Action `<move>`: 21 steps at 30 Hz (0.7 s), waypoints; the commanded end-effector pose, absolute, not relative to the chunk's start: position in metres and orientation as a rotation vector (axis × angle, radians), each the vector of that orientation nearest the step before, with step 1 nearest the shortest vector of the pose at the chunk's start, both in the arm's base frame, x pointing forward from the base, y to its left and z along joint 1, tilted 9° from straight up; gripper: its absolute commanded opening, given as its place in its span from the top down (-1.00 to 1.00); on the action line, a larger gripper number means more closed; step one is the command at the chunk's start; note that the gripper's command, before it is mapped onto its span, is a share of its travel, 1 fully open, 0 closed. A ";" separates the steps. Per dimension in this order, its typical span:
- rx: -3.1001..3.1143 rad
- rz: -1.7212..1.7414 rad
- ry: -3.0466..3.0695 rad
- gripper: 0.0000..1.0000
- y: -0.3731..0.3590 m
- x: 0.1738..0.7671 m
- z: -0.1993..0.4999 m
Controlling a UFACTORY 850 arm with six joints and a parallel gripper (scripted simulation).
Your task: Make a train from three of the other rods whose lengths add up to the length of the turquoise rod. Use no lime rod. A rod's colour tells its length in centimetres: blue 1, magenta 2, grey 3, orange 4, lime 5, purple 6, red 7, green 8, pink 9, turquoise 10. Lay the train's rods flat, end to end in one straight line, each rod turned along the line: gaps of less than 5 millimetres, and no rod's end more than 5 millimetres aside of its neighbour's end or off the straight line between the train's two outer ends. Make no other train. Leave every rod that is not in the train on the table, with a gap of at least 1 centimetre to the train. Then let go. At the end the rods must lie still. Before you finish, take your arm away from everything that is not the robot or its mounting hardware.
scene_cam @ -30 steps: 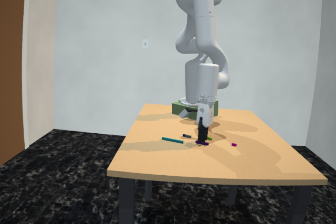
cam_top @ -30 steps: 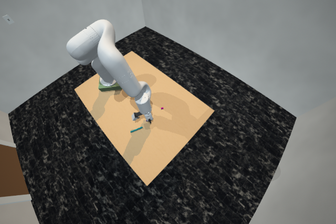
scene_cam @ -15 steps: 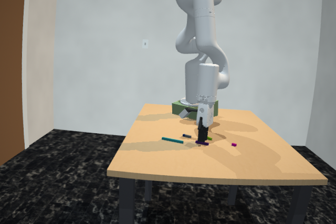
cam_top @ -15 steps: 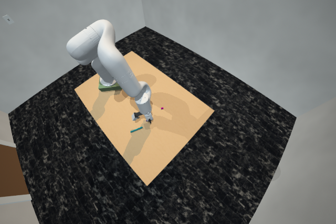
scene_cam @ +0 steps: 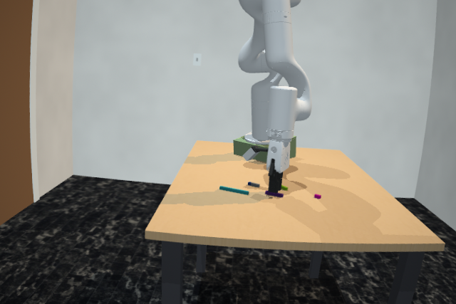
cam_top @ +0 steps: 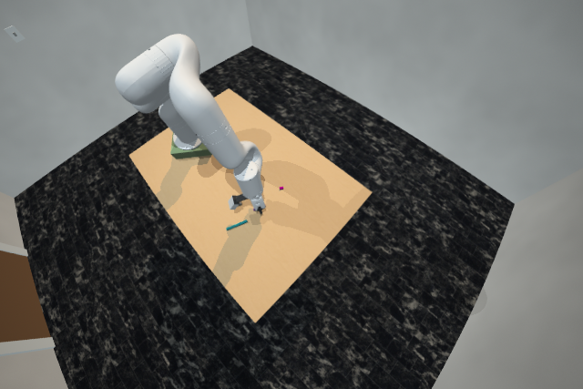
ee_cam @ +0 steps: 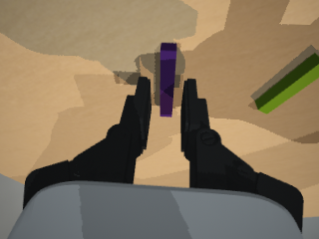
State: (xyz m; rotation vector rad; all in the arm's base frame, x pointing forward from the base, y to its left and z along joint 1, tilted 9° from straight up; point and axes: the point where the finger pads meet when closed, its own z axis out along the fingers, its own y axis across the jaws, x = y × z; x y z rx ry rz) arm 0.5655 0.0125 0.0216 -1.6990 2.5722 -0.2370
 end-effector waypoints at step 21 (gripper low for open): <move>-1.698 -0.238 2.571 0.51 0.012 0.567 0.018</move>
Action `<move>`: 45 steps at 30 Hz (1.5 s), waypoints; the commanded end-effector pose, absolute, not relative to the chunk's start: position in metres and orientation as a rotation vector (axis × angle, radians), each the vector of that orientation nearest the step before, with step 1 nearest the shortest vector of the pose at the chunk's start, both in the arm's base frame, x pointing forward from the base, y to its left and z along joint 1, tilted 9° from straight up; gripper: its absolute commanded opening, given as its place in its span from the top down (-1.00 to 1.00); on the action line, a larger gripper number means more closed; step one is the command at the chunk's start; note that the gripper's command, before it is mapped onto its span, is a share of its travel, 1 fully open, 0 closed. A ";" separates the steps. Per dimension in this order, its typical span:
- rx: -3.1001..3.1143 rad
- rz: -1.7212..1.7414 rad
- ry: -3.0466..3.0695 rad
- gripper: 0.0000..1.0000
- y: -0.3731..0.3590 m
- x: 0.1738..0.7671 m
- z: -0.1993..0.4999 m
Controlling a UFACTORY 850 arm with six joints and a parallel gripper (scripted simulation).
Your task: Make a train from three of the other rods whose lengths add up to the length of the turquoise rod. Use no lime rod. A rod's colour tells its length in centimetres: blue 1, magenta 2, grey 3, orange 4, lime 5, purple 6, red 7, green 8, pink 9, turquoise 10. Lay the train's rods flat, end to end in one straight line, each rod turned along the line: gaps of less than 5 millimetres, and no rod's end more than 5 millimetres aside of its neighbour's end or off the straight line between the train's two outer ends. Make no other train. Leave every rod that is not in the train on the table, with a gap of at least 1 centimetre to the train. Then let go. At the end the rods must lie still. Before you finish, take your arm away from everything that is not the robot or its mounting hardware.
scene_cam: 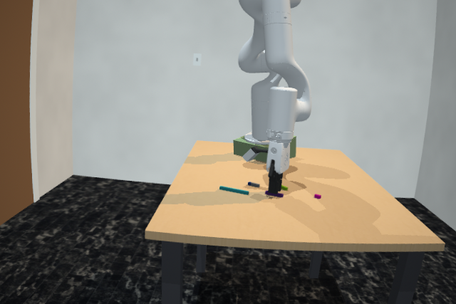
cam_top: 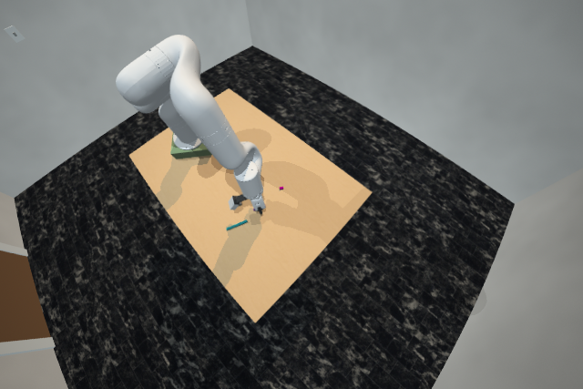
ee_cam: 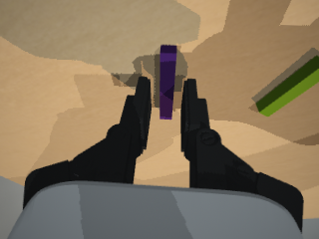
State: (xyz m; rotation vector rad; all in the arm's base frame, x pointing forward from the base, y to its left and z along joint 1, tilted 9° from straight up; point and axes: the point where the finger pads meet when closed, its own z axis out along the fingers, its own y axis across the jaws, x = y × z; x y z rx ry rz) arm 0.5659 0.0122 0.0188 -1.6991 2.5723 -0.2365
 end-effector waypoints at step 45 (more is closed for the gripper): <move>-1.698 -0.238 2.571 0.51 0.011 0.568 0.008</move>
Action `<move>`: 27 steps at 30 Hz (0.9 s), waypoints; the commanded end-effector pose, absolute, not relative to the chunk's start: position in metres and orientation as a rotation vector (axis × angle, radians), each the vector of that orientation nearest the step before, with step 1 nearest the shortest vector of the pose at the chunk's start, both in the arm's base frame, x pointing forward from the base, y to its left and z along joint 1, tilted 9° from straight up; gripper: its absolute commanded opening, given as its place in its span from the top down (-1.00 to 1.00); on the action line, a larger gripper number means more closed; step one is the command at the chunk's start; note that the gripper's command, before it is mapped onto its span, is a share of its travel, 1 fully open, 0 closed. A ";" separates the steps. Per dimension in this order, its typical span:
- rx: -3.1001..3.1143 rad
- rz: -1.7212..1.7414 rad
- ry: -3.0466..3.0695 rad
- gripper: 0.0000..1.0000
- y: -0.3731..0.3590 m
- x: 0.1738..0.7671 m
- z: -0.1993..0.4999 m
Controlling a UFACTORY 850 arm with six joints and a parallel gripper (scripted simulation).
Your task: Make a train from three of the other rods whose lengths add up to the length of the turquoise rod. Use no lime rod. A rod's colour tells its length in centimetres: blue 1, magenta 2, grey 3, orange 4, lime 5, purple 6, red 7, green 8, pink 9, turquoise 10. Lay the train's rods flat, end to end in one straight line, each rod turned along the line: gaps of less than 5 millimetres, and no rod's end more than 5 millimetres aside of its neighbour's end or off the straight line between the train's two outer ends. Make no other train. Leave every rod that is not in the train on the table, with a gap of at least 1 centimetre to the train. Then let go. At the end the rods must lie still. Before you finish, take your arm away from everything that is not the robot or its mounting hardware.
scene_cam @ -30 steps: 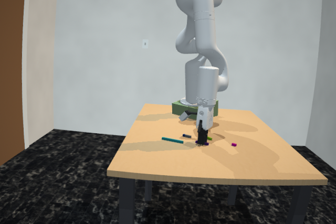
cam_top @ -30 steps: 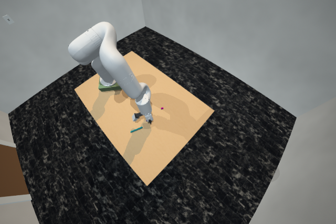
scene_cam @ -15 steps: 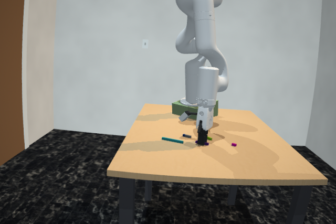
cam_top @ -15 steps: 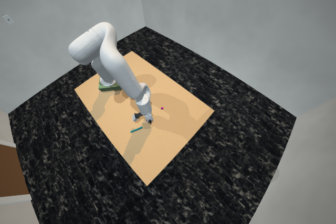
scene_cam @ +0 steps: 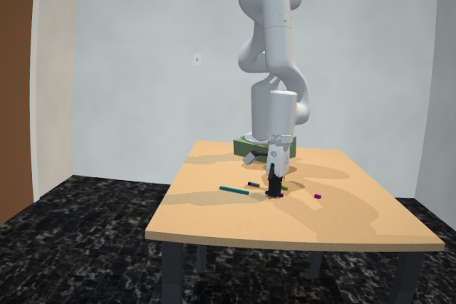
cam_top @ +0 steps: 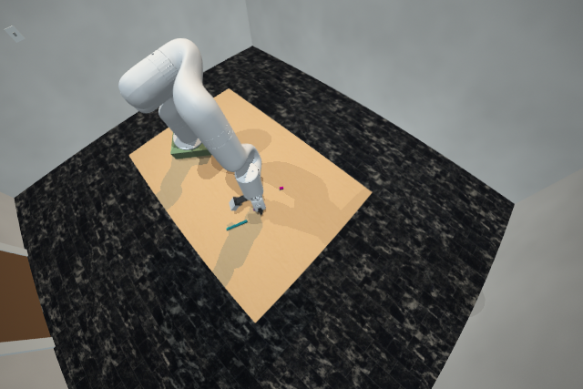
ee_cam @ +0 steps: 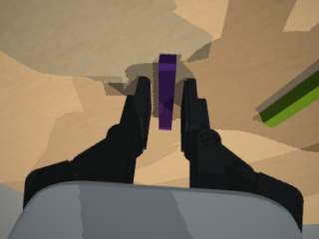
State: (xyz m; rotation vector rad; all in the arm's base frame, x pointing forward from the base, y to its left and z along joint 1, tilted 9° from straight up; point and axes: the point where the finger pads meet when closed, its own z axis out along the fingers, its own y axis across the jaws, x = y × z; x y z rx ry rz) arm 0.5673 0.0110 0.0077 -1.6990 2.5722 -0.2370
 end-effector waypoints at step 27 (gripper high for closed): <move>-1.698 -0.238 2.571 0.92 0.011 0.568 0.008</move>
